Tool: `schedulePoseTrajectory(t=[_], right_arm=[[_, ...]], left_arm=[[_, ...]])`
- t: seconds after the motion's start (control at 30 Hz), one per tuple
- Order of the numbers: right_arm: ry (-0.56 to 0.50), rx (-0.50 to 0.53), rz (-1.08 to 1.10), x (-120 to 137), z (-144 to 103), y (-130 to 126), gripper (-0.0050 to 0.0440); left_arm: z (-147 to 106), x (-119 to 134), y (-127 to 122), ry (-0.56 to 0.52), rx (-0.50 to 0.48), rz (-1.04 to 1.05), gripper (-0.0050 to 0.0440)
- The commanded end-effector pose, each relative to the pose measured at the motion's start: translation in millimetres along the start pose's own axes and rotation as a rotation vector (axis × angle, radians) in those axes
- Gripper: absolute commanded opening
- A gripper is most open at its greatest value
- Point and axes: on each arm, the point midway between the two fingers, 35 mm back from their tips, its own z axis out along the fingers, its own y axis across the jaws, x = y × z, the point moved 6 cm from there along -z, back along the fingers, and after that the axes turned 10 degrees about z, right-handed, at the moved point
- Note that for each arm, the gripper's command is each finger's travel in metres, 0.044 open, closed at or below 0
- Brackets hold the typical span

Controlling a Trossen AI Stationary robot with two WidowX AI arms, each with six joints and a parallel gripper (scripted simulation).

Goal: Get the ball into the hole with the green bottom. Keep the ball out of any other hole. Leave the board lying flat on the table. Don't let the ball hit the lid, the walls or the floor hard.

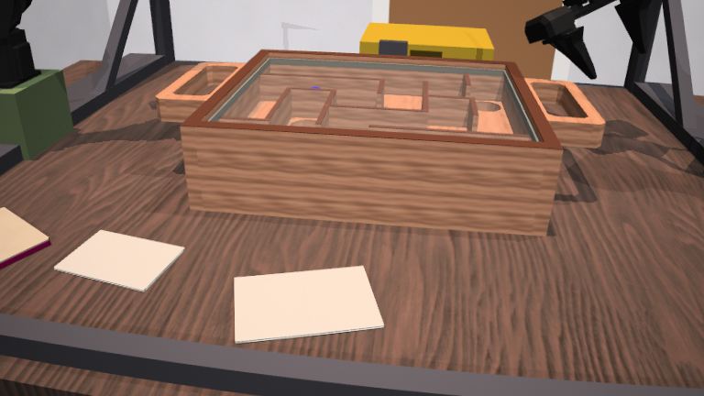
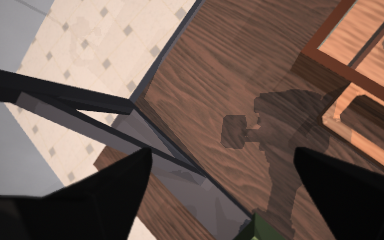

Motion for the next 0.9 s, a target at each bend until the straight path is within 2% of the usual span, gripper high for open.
schedulePoseTrajectory(t=[0.0,0.57,0.6,0.87], right_arm=[[-0.013,-0.001,-0.005,-1.0,-3.1,1.2,0.0400],[-0.013,-0.001,-0.005,-1.0,-3.1,1.2,0.0400],[-0.013,-0.001,-0.005,-1.0,-3.1,1.2,0.0400],[-0.013,-0.001,-0.005,-1.0,-3.1,1.2,0.0400]], left_arm=[[-3.8,-0.5,1.1,0.013,0.012,0.002,0.0400],[-3.8,-0.5,1.1,0.013,0.012,0.002,0.0400],[-3.8,-0.5,1.1,0.013,0.012,0.002,0.0171],[-3.8,-0.5,1.1,0.013,0.012,0.002,0.0171]])
